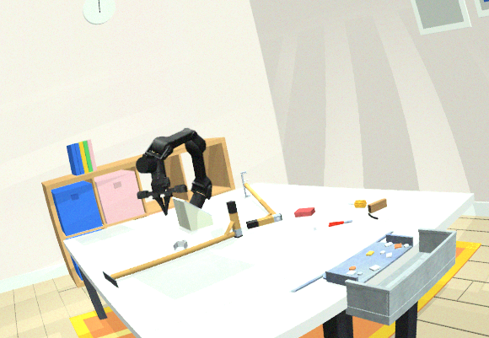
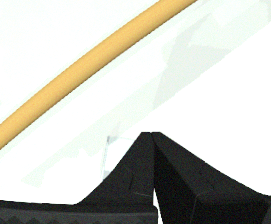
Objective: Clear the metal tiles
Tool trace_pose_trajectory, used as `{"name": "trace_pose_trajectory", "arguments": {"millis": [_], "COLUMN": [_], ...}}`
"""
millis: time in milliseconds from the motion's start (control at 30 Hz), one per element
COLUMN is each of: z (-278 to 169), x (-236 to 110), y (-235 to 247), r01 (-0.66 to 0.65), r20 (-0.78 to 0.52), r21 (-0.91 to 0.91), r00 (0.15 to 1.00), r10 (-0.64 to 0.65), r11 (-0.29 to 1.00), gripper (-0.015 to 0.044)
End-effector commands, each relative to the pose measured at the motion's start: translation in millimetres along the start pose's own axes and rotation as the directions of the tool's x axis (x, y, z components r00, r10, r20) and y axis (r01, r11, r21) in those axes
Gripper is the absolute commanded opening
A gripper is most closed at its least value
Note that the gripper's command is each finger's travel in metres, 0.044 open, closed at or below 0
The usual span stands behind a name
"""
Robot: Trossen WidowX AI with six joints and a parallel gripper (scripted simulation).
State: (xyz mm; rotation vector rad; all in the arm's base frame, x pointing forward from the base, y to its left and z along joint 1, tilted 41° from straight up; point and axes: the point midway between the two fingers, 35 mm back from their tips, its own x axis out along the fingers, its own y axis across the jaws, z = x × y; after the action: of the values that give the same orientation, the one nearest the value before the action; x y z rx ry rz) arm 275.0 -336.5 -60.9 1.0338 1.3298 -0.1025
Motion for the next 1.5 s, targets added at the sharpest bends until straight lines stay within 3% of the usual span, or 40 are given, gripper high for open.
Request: {"name": "trace_pose_trajectory", "arguments": {"millis": [0, 367, 1467], "z": [-3.3, -3.7, -11.0], "x": [-5.0, -2.3, 82.1], "y": [-2.5, -3.0, -1.8], "r01": [0.006, 0.006, 0.005], "r20": [0.008, 0.012, 0.012], "r21": [0.110, 0.148, 0.147], "r00": [1.000, 1.000, 1.000], "r10": [-0.007, -0.008, -0.007], "r11": [0.994, 0.989, 0.989], "gripper": [0.0000, 0.0000, 0.0000]}}
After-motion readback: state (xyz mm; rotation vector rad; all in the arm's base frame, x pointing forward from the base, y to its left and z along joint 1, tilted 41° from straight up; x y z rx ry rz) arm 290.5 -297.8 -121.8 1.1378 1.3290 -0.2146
